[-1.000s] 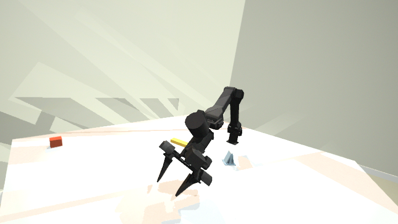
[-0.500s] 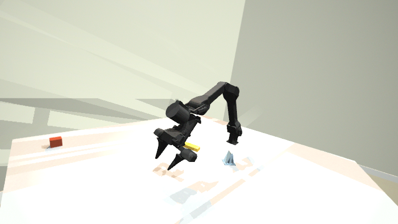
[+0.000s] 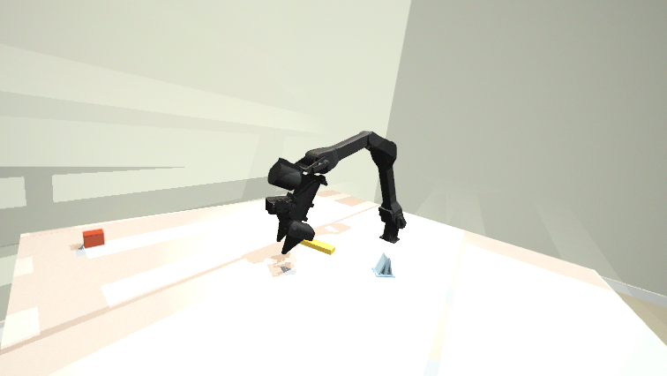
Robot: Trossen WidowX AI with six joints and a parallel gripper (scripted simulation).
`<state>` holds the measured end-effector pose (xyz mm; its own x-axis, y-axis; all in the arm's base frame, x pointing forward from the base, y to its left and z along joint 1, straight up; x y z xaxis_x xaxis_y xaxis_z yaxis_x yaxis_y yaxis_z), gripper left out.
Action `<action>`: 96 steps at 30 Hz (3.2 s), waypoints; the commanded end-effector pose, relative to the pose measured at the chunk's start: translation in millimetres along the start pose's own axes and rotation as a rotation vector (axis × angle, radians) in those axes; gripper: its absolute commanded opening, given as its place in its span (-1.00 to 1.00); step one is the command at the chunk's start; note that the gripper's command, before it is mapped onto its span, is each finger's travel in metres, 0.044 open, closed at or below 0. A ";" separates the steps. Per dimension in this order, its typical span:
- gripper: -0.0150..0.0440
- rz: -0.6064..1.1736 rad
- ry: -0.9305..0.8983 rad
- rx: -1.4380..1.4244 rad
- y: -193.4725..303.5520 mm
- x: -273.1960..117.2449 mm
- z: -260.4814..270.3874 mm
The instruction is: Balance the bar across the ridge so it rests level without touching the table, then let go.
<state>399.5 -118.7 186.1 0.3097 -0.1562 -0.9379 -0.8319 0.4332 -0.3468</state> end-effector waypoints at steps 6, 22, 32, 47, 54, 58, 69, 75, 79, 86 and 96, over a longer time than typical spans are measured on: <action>0.58 0.122 0.042 0.353 12.2 -20.1 -46.8; 0.58 0.298 0.150 0.880 40.4 -52.6 -106.6; 0.58 0.298 0.150 0.880 52.9 -14.4 -106.9; 0.58 0.298 0.150 0.880 58.8 3.0 -107.0; 0.58 0.298 0.150 0.880 62.6 13.5 -107.1; 0.58 0.298 0.150 0.880 63.0 14.5 -107.1; 0.58 0.298 0.150 0.880 63.0 14.5 -107.1; 0.04 0.295 0.154 0.875 62.4 13.7 -107.2; -0.05 0.295 0.154 0.875 62.4 13.7 -107.2; -0.41 0.295 0.154 0.875 60.6 10.4 -107.3; -0.49 0.295 0.153 0.877 49.4 -12.3 -107.3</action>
<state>303.7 -189.8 169.4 0.0121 -0.0145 -0.9998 -0.2054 0.9785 -0.0167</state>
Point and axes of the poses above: the point midway between the two fingers, 35 mm back from their tips, its own x axis out along the fingers, its own z axis across the jaws, y = z × x, the point moved 10 cm from there along -x, back along the fingers, and after that the axes turned 1 degree about x, right-handed, at the moved point
